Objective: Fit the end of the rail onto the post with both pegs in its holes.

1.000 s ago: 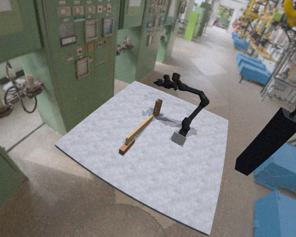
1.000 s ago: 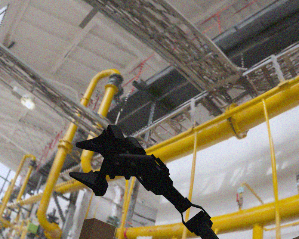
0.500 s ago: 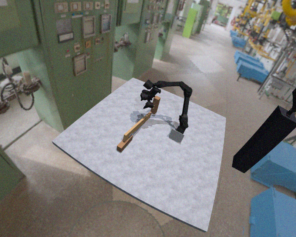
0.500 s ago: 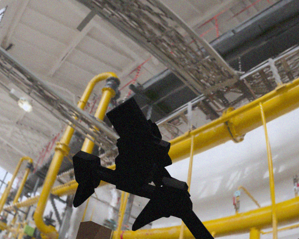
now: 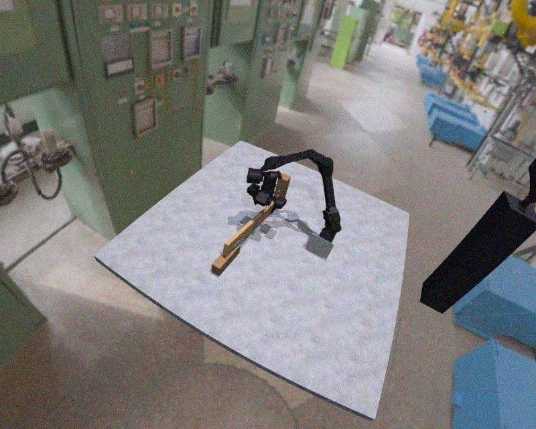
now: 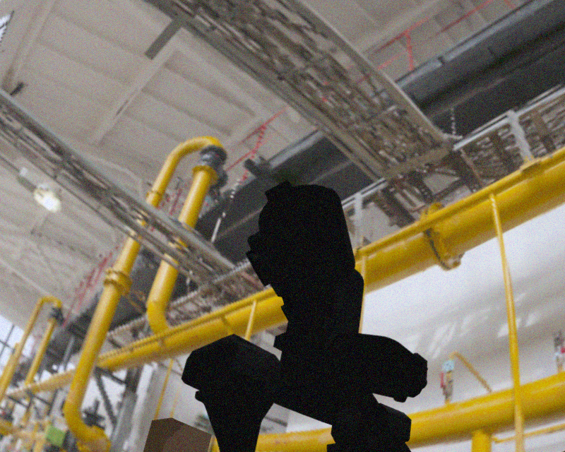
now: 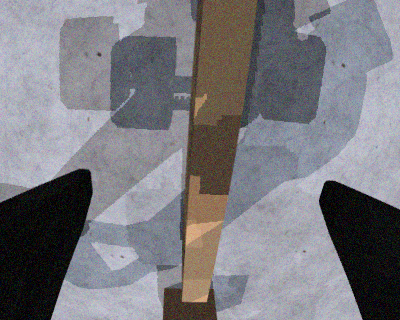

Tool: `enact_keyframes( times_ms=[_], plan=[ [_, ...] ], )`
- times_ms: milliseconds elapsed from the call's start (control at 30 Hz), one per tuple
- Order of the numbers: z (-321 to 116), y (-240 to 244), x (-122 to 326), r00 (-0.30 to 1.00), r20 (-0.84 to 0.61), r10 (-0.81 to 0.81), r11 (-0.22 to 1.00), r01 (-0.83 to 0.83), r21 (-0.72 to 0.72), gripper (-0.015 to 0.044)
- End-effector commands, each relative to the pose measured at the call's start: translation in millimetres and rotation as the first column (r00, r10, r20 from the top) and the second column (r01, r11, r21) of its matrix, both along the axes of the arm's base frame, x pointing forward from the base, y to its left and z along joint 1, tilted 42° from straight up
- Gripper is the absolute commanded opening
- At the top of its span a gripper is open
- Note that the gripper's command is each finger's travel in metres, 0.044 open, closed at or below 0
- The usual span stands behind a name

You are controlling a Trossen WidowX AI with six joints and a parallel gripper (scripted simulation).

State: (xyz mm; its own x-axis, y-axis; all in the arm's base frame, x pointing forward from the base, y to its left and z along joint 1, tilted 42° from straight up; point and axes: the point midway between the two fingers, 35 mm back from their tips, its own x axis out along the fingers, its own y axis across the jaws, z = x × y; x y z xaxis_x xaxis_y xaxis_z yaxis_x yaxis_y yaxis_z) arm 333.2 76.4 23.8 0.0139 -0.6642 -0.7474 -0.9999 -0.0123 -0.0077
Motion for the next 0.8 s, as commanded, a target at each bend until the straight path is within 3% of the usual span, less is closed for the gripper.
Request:
enact_keyframes(
  times_ms=[0, 767],
  plan=[
    [-2.6, -2.2, 1.0, 1.000, -0.006, 0.008, 1.000, -0.008, -0.001, 0.0440],
    [-30.8, -26.9, 3.7, 1.000, -0.005, 0.008, 1.000, -0.008, -0.002, 0.0440]
  ],
)
